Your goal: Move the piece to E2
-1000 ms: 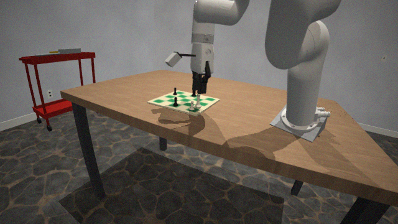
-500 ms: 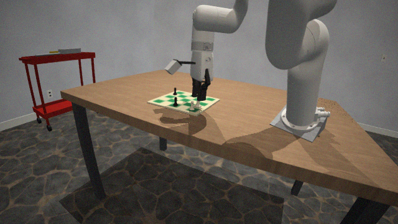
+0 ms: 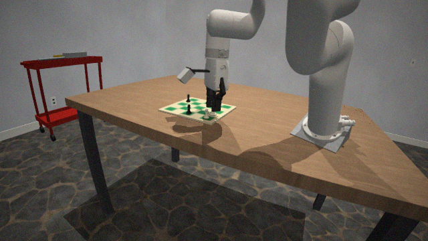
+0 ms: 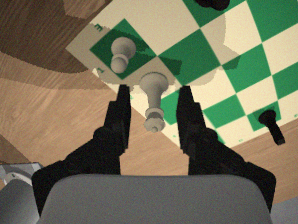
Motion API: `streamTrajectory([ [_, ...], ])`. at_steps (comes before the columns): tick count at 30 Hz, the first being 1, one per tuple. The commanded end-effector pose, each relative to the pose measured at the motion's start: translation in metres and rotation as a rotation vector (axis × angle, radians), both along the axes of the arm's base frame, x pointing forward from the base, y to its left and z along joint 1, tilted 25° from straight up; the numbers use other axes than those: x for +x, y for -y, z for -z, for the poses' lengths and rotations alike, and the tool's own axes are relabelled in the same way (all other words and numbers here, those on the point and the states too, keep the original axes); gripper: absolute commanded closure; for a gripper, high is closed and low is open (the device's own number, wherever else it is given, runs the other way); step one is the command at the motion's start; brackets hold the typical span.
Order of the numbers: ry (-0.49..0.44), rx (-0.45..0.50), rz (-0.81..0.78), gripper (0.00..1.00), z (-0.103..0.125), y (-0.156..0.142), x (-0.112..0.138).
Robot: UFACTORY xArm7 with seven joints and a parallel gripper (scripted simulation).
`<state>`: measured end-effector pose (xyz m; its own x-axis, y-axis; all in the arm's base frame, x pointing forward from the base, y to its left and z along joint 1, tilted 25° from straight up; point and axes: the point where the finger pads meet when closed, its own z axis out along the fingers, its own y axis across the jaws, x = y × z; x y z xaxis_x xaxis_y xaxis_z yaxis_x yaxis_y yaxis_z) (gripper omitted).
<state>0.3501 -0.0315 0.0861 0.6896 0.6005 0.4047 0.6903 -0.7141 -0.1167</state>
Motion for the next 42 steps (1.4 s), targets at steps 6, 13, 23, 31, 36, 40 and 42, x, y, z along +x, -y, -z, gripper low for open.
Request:
streamTrajectory([
  [6,0.003,-0.001,0.002,0.58,-0.0005,0.0008,0.0010],
  [13,0.003,-0.001,0.002,0.58,-0.0005,0.0008,0.0010],
  [23,0.003,-0.001,0.002,0.58,-0.0005,0.0008,0.0010],
  [31,0.003,-0.001,0.002,1.00,-0.0005,0.0008,0.0010],
  [36,0.003,-0.001,0.002,1.00,-0.0005,0.0008,0.0010],
  [40,0.003,-0.001,0.002,1.00,-0.0005,0.0008,0.0010],
  [42,0.003,-0.001,0.002,1.00,-0.0005,0.0008,0.0010],
])
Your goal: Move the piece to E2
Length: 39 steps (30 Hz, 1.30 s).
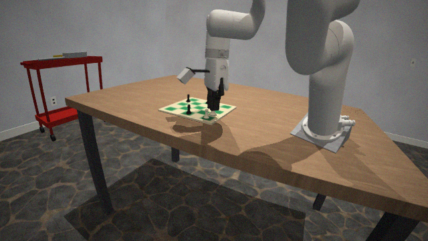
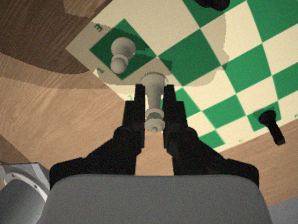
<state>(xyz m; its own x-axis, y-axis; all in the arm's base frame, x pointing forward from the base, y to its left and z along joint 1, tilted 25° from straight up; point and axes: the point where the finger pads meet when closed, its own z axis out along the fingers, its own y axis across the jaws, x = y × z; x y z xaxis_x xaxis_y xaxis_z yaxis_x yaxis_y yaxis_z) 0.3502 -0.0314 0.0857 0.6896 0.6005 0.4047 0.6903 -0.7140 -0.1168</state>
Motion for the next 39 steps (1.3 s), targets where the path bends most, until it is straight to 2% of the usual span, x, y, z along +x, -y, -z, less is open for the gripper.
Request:
streamTrajectory([
  [1,0.003,-0.001,0.002,1.00,-0.001,0.001,0.001],
  [19,0.003,-0.001,0.002,1.00,-0.001,0.001,0.001],
  [26,0.003,-0.001,0.002,1.00,-0.009,0.004,-0.001],
  [36,0.003,-0.001,0.002,1.00,-0.071,0.028,-0.016],
  [39,0.003,-0.001,0.002,1.00,-0.081,0.033,-0.019],
])
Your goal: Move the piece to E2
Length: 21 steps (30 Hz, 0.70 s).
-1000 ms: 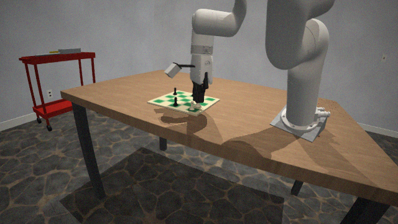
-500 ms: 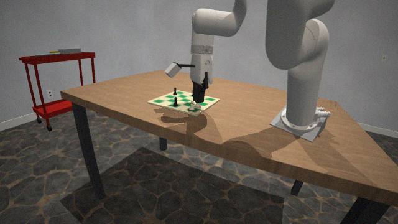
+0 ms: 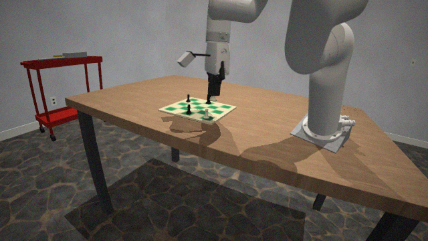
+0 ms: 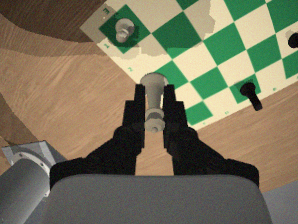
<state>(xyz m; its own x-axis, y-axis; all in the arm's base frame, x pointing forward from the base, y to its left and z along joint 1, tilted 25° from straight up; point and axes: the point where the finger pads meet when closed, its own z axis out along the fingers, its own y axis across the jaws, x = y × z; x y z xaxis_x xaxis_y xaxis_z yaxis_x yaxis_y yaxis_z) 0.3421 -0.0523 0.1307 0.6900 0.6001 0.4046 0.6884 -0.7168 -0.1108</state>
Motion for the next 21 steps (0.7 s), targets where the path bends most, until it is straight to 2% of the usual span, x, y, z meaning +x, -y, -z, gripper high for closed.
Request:
streamTrajectory([
  [1,-0.001,0.003,-0.002,1.00,-0.040,0.013,-0.011],
  [15,-0.001,0.004,-0.002,1.00,-0.047,0.016,-0.013],
  [19,-0.012,0.008,0.004,1.00,-0.047,0.038,0.005],
  [21,-0.012,0.008,0.004,1.00,-0.047,0.038,0.005],
])
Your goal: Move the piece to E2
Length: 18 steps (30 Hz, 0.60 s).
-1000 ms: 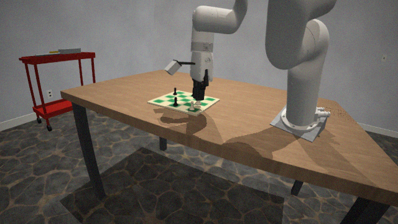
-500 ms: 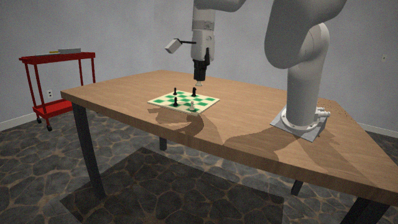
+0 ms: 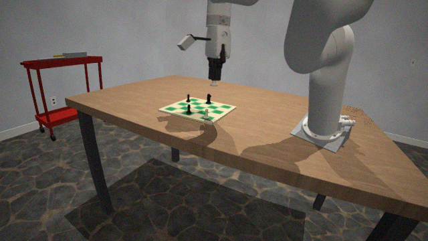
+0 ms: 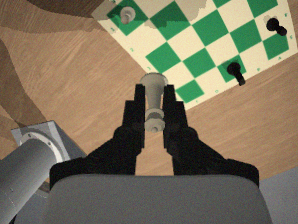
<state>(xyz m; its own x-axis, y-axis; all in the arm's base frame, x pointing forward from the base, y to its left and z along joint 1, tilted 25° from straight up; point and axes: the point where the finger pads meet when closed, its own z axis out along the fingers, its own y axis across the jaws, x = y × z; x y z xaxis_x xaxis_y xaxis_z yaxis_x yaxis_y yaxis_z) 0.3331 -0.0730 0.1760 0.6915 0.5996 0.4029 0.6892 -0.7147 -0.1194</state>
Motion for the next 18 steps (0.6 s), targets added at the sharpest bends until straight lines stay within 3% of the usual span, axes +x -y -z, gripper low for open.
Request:
streamTrajectory([
  [1,-0.010,0.005,0.011,1.00,-0.001,0.030,0.023],
  [2,-0.014,0.007,0.017,1.00,0.002,0.047,0.034],
  [4,-0.014,0.007,0.017,1.00,0.002,0.047,0.034],
  [5,-0.018,0.010,0.025,1.00,0.006,0.065,0.045],
  [7,-0.018,0.010,0.025,1.00,0.006,0.065,0.045],
  [8,-0.022,0.013,0.036,1.00,0.012,0.086,0.056],
  [10,-0.022,0.013,0.036,1.00,0.012,0.086,0.056],
  [11,-0.024,0.015,0.047,1.00,0.019,0.106,0.065],
  [14,-0.024,0.015,0.047,1.00,0.019,0.106,0.065],
  [15,-0.027,0.017,0.059,1.00,0.027,0.126,0.073],
  [17,-0.027,0.017,0.059,1.00,0.027,0.126,0.073],
  [18,-0.028,0.019,0.070,1.00,0.036,0.143,0.079],
])
